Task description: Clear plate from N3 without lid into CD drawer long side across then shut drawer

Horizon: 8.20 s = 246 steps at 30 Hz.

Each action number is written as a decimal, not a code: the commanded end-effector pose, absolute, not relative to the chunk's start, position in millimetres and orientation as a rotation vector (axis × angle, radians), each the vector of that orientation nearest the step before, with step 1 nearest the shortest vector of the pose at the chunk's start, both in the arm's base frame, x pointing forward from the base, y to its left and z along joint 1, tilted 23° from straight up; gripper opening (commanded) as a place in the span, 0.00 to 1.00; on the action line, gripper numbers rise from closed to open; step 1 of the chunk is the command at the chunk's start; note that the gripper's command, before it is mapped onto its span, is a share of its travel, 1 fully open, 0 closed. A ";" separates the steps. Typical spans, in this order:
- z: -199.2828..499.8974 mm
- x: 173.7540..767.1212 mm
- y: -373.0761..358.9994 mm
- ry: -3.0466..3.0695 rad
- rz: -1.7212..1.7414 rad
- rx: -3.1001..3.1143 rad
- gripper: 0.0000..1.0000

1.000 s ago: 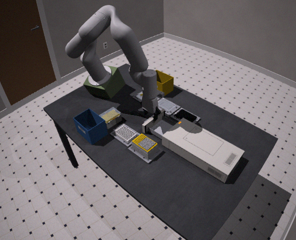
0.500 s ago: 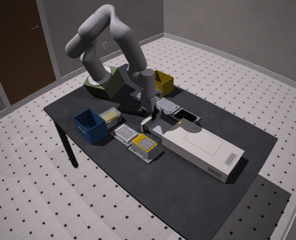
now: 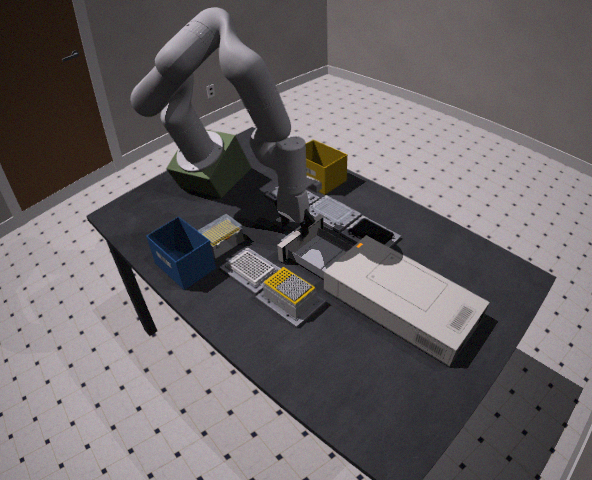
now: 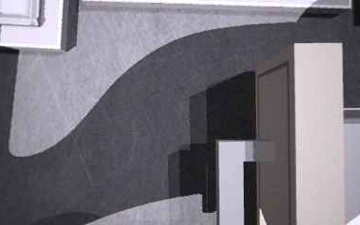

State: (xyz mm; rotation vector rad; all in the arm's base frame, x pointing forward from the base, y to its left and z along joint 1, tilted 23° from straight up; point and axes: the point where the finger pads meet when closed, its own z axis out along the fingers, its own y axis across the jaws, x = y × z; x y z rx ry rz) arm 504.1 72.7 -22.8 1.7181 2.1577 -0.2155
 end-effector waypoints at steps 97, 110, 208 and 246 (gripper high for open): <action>7.5 504.9 85.6 2.157 -0.212 1.717 0.88; 24.3 501.4 91.9 2.157 -0.212 1.718 0.88; -11.8 447.2 281.2 0.542 0.176 2.697 1.00; -30.2 451.0 274.3 0.262 0.232 2.750 1.00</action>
